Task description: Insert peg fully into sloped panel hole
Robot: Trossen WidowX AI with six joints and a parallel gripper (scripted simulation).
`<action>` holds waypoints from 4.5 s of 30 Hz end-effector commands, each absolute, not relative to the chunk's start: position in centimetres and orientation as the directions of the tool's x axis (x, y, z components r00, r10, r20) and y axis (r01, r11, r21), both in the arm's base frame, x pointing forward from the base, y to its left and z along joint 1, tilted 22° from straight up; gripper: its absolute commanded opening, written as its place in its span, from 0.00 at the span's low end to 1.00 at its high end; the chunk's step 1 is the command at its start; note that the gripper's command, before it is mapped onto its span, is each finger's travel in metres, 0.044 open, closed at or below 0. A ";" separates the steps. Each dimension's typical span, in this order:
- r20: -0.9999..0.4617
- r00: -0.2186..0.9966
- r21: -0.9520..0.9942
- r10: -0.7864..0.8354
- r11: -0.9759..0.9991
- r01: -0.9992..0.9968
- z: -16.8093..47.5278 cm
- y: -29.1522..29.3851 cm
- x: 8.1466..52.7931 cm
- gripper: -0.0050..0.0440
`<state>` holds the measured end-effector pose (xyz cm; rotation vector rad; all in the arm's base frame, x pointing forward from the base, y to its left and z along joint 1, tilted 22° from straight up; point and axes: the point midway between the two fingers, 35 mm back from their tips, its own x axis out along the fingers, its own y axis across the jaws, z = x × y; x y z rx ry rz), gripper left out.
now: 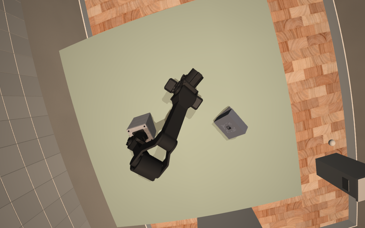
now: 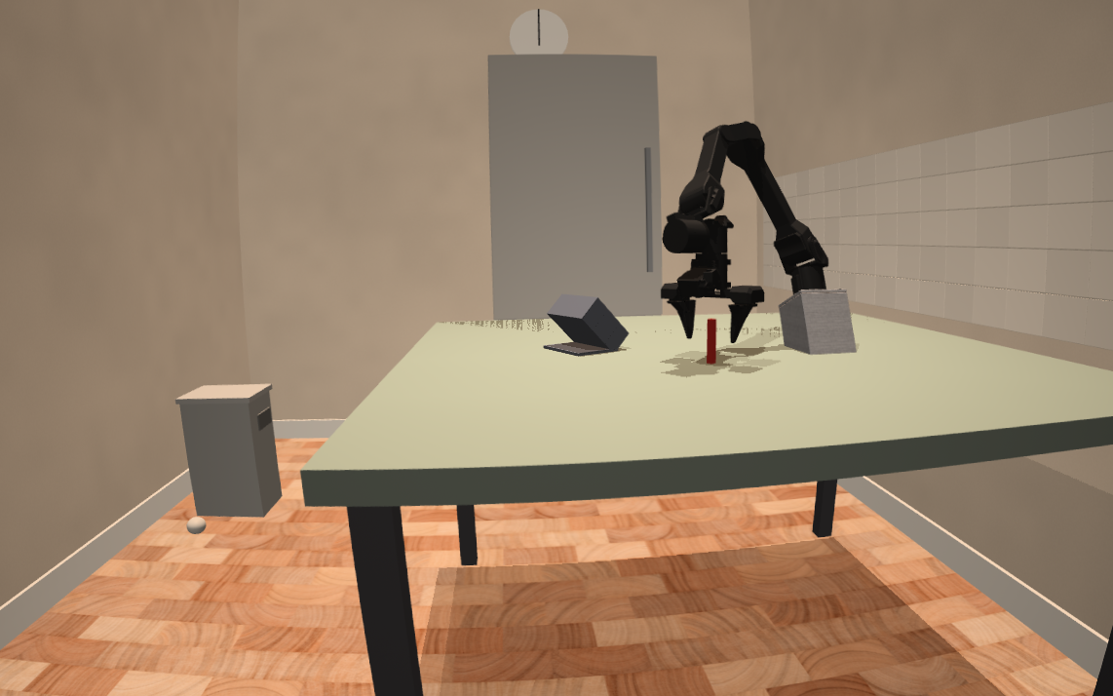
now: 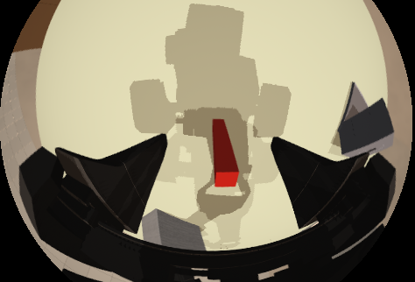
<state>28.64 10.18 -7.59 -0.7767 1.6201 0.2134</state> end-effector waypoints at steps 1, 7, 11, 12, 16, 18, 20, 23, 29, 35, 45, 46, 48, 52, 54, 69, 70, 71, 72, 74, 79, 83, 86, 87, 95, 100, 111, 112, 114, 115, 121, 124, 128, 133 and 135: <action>-0.934 0.000 -0.290 -0.358 0.755 -0.588 -7.4 10.2 28.9 1.00; -0.934 0.000 -0.290 -0.358 0.755 -0.588 -7.4 10.2 28.9 0.71; -0.934 0.000 -0.290 -0.358 0.755 -0.588 -7.4 10.2 28.9 0.51; -0.934 0.000 -0.290 -0.358 0.755 -0.588 -7.4 10.2 28.9 0.51; -0.934 0.000 -0.290 -0.358 0.755 -0.588 -7.4 10.2 28.9 0.36; -0.934 0.000 -0.290 -0.358 0.755 -0.588 -7.4 10.2 28.9 0.31; -0.934 0.000 -0.290 -0.358 0.755 -0.588 -7.4 10.2 28.9 0.30; -0.934 0.000 -0.290 -0.358 0.755 -0.588 -7.4 10.2 28.9 0.26; -0.934 0.000 -0.290 -0.358 0.755 -0.588 -7.4 10.2 28.9 0.19; -0.934 0.001 -0.290 -0.358 0.755 -0.588 -7.3 10.3 28.9 0.10; -0.934 0.000 -0.289 -0.357 0.755 -0.589 0.1 13.0 28.4 0.10; -0.934 0.000 -0.289 -0.357 0.755 -0.589 0.1 13.0 28.4 0.10; -0.934 0.000 -0.289 -0.357 0.755 -0.589 0.1 13.0 28.5 0.10; -0.934 0.000 -0.288 -0.356 0.755 -0.589 0.2 13.0 28.7 0.10; -0.935 0.000 -0.287 -0.355 0.756 -0.589 0.3 12.7 28.9 0.10; -0.939 0.000 -0.278 -0.344 0.758 -0.590 2.2 9.7 31.2 0.10; -0.939 0.000 -0.278 -0.344 0.758 -0.590 2.3 9.5 31.4 0.10; -0.939 0.000 -0.277 -0.343 0.759 -0.590 2.5 9.2 31.5 0.10; -0.940 0.000 -0.277 -0.343 0.759 -0.590 2.6 9.0 31.7 0.10; -0.940 0.001 -0.276 -0.341 0.759 -0.590 2.9 8.4 32.0 0.10; -0.941 0.001 -0.275 -0.339 0.759 -0.590 3.7 7.1 32.7 0.10; -0.941 0.002 -0.274 -0.338 0.760 -0.590 4.0 6.6 33.0 0.10; -0.941 0.002 -0.274 -0.338 0.760 -0.590 4.4 5.7 33.3 0.10; -0.941 0.003 -0.274 -0.337 0.760 -0.590 4.6 5.5 33.4 0.10; -0.942 0.004 -0.274 -0.337 0.760 -0.590 5.8 3.2 34.2 0.10; -0.942 0.005 -0.275 -0.337 0.760 -0.590 6.2 2.3 34.5 0.10; -0.941 0.007 -0.278 -0.340 0.759 -0.589 7.9 -0.9 35.1 0.10; -0.940 0.007 -0.279 -0.340 0.759 -0.589 8.1 -1.2 35.2 0.10; -0.940 0.007 -0.279 -0.340 0.758 -0.589 8.2 -1.5 35.2 0.10; -0.940 0.007 -0.279 -0.340 0.758 -0.589 8.2 -1.5 35.2 0.10; -0.939 0.008 -0.282 -0.344 0.758 -0.589 9.1 -3.3 35.3 0.10; -0.938 0.008 -0.284 -0.345 0.757 -0.589 9.6 -4.2 35.4 0.10; -0.937 0.008 -0.286 -0.348 0.756 -0.588 10.2 -5.4 35.3 0.10; -0.936 0.008 -0.288 -0.351 0.756 -0.588 10.7 -6.2 35.3 0.10; -0.936 0.008 -0.289 -0.352 0.755 -0.588 11.0 -6.8 35.3 0.10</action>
